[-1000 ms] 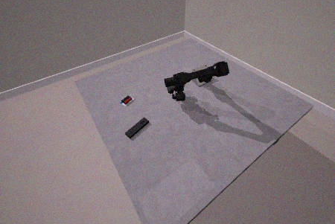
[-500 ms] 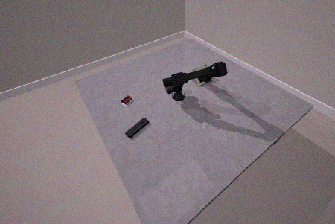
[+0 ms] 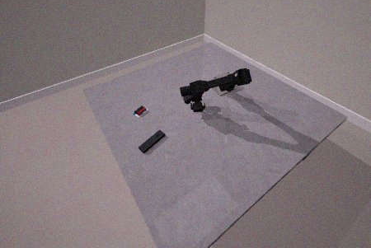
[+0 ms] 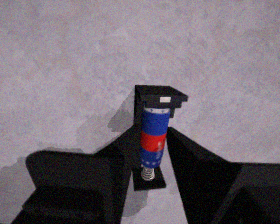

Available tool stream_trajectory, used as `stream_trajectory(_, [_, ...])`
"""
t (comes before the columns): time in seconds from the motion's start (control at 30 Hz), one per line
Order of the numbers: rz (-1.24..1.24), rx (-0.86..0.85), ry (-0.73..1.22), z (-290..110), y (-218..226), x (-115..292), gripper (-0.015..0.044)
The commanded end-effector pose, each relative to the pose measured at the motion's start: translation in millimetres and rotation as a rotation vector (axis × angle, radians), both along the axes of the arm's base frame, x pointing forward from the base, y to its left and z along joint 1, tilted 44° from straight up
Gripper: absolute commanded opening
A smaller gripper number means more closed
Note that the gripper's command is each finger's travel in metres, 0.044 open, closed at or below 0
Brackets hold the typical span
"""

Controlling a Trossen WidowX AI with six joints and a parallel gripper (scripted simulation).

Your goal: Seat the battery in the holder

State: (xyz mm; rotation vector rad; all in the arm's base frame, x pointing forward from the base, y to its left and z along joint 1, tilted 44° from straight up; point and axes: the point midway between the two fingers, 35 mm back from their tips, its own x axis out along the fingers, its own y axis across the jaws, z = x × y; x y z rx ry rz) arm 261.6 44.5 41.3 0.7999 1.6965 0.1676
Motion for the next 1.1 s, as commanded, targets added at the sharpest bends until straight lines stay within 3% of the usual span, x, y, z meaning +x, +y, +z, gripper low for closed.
stream_trajectory(0.0, [0.002,-0.001,-0.002,0.2,-0.5,0.3,0.0172])
stream_trajectory(0.4, [0.0,-0.001,0.0,10.7,-10.6,0.0,0.0172])
stream_trajectory(0.73, [-0.001,-0.004,0.002,58.0,-57.4,0.6,0.0434])
stream_trajectory(1.07, [0.0,-0.004,0.002,62.0,-61.2,1.6,0.044])
